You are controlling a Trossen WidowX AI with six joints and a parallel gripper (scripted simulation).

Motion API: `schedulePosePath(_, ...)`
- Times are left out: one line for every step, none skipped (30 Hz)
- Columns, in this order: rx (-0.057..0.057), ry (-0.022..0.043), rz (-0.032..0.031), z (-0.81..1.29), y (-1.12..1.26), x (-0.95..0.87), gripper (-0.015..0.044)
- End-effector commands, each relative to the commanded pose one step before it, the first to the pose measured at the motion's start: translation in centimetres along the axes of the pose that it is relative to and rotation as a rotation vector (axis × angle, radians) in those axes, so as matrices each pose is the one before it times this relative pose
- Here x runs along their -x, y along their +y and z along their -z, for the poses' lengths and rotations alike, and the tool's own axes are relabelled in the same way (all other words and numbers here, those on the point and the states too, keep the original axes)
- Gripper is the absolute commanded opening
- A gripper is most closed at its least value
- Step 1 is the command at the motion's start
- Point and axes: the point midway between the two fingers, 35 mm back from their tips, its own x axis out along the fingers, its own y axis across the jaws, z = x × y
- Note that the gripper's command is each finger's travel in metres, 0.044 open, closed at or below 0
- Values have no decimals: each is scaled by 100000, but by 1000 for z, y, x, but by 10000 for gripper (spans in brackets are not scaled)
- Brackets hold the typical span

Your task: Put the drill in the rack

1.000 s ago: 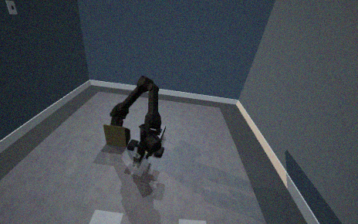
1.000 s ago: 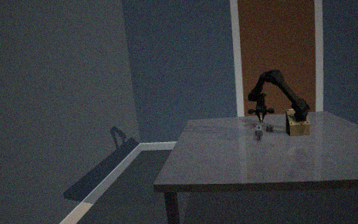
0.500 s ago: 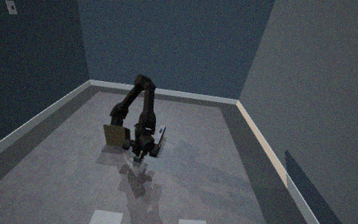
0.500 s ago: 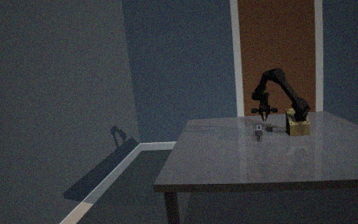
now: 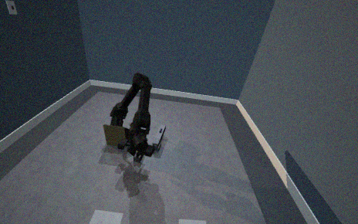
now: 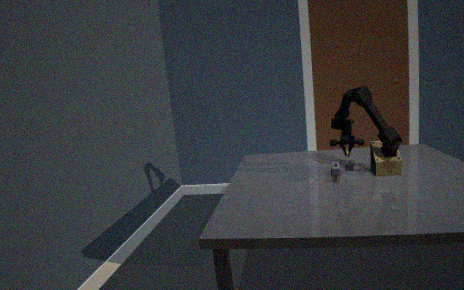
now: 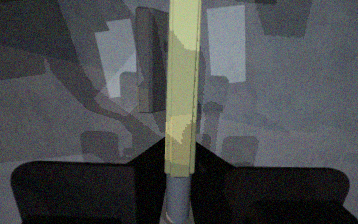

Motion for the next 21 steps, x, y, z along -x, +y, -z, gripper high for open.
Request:
schedulePosePath(117,-45,-578,1,853,-161,0)
schedulePosePath(-6,2,-6,4,161,-28,0)
schedulePosePath(-6,2,-6,-3,159,-34,0)
schedulePosePath(3,-1,4,3,-73,-43,0)
schedulePosePath(4,-3,4,2,-71,-101,0)
schedulePosePath(5,-8,4,0,-68,-217,0)
schedulePosePath(5,-9,4,4,-50,-236,0)
schedulePosePath(6,-10,4,24,-52,-273,0)
schedulePosePath(4,-5,2,33,-29,-172,0)
schedulePosePath(3,-4,2,26,-16,-149,0)
schedulePosePath(2,-5,1,15,-2,-157,0)
schedulePosePath(2,-6,1,5,9,-169,0)
schedulePosePath(1,-7,0,-6,13,-176,0)
schedulePosePath(1,-7,0,-14,17,-175,0)
schedulePosePath(1,-7,0,-22,21,-170,0)
schedulePosePath(1,-8,-1,-31,26,-163,0)
schedulePosePath(0,-8,-1,-40,31,-155,0)
schedulePosePath(0,-8,-1,-52,37,-144,0)
schedulePosePath(-1,-9,-2,-66,46,-127,0)
schedulePosePath(0,1,1,15,-12,7,0)
schedulePosePath(1,0,1,17,-14,-25,0)
